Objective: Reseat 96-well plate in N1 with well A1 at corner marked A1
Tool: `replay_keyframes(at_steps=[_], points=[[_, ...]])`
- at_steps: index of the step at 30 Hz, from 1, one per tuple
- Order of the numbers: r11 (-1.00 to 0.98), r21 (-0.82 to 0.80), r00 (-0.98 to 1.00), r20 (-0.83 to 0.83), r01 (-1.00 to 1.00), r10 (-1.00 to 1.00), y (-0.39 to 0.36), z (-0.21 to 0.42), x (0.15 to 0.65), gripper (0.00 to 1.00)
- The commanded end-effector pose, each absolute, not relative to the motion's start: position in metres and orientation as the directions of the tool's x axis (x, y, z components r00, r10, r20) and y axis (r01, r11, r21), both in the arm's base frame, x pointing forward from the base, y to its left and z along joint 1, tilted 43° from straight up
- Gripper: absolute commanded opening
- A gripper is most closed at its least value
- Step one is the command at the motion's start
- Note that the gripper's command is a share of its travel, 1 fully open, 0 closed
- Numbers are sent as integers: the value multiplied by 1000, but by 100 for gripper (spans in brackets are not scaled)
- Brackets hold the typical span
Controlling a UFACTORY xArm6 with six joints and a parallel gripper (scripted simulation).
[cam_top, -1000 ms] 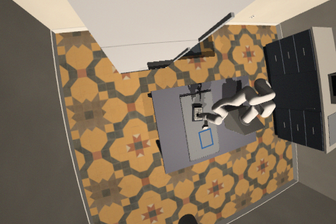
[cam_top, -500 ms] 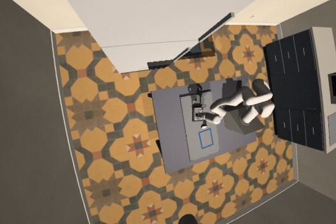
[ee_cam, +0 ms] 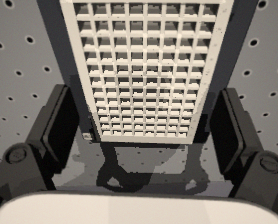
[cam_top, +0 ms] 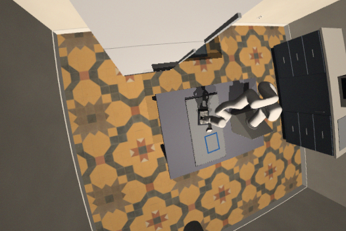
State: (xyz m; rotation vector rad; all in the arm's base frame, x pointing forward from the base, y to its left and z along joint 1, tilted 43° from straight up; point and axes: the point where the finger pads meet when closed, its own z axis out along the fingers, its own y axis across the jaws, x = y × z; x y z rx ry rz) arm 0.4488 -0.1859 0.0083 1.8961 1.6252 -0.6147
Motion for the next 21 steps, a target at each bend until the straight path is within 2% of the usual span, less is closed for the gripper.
replay_keyframes(at_steps=[1,21], points=[[-105,122,160,-665,987,730,-185,9,450,100],[-105,122,160,-665,987,730,-193,1,450,100]])
